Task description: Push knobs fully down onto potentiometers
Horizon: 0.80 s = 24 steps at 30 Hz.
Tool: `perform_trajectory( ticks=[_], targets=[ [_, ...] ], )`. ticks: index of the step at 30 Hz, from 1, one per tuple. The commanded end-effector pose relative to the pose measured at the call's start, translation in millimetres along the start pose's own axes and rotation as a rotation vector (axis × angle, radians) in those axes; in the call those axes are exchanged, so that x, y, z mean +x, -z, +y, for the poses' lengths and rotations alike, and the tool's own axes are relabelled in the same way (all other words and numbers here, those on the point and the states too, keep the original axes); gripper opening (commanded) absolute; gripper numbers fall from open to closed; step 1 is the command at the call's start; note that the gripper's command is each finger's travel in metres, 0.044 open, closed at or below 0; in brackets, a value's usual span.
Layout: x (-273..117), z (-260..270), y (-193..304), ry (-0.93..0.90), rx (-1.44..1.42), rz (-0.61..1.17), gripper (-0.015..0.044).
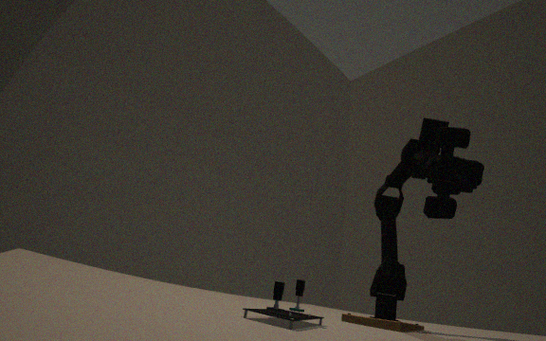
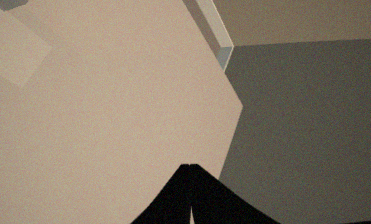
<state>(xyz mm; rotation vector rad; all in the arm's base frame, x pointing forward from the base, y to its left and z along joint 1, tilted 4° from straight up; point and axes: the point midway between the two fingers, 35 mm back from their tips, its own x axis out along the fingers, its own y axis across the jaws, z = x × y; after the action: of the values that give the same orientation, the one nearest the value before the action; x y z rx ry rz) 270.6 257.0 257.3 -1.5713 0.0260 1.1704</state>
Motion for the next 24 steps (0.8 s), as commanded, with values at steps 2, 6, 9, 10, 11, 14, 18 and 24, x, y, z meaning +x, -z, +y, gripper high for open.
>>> perform_trajectory(
  ticks=[2,6,9,10,11,14,18,24],
  targets=[
    [5.6,5.4,25.4,-0.043,0.109,0.059,0.0],
    [8.9,11.5,47.4,-0.077,0.201,0.108,0.0],
    [10.7,17.2,64.2,-0.108,0.285,0.148,0.0],
    [11.2,19.2,69.9,-0.119,0.314,0.162,0.0],
    [11.5,21.4,75.6,-0.129,0.342,0.176,0.0],
    [12.1,28.1,92.4,-0.159,0.429,0.218,0.0],
    [11.5,37.9,114.3,-0.196,0.547,0.274,0.0],
    [8.2,54.2,145.7,-0.247,0.725,0.361,0.0]
  ],
)
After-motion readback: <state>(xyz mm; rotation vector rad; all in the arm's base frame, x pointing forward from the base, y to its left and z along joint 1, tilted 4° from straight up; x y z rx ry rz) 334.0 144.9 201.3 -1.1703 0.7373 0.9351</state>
